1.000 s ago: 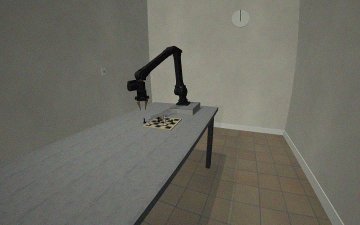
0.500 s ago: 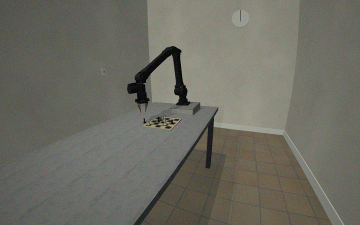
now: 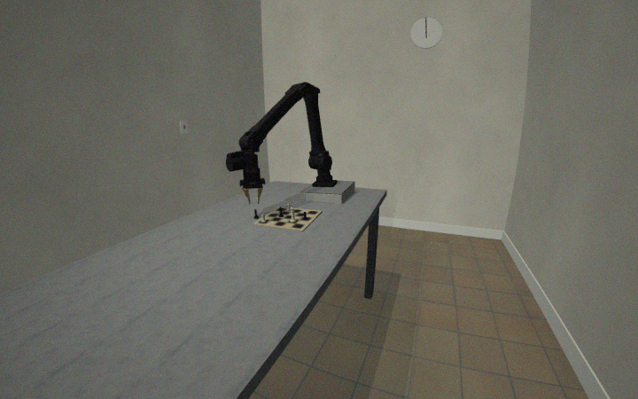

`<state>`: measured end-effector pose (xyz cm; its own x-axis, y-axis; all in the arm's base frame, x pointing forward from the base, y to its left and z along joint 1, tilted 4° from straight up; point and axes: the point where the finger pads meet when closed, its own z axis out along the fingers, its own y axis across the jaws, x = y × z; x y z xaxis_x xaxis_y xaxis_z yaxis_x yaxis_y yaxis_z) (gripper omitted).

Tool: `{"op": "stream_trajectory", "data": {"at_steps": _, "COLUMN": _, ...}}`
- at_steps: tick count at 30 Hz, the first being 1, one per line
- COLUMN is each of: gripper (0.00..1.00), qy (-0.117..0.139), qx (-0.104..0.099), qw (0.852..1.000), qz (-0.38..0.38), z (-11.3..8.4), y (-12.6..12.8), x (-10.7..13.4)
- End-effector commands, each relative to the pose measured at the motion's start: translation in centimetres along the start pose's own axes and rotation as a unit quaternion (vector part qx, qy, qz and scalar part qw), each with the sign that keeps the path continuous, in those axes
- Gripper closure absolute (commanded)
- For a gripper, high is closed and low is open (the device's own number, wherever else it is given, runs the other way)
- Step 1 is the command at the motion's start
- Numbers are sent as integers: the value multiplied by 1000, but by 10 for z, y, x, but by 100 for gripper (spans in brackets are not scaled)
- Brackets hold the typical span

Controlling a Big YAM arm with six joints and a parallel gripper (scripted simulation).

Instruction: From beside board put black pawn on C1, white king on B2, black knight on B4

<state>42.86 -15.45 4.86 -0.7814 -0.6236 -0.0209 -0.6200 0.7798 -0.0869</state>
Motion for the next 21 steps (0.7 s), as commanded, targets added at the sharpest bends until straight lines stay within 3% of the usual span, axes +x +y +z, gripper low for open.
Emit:
{"op": "stream_trajectory", "data": {"at_steps": 1, "gripper": 65, "qy": -1, "qx": -3, "qw": 1000, "qz": -2, "z": 11, "y": -4, "x": 2}}
{"op": "stream_trajectory", "data": {"at_steps": 3, "gripper": 65, "qy": -5, "qx": 4, "qw": 1000, "qz": -2, "z": 8, "y": -10, "x": -2}}
{"op": "stream_trajectory", "data": {"at_steps": 21, "gripper": 65, "qy": -2, "qx": -1, "qw": 1000, "qz": -2, "z": 14, "y": -6, "x": 0}}
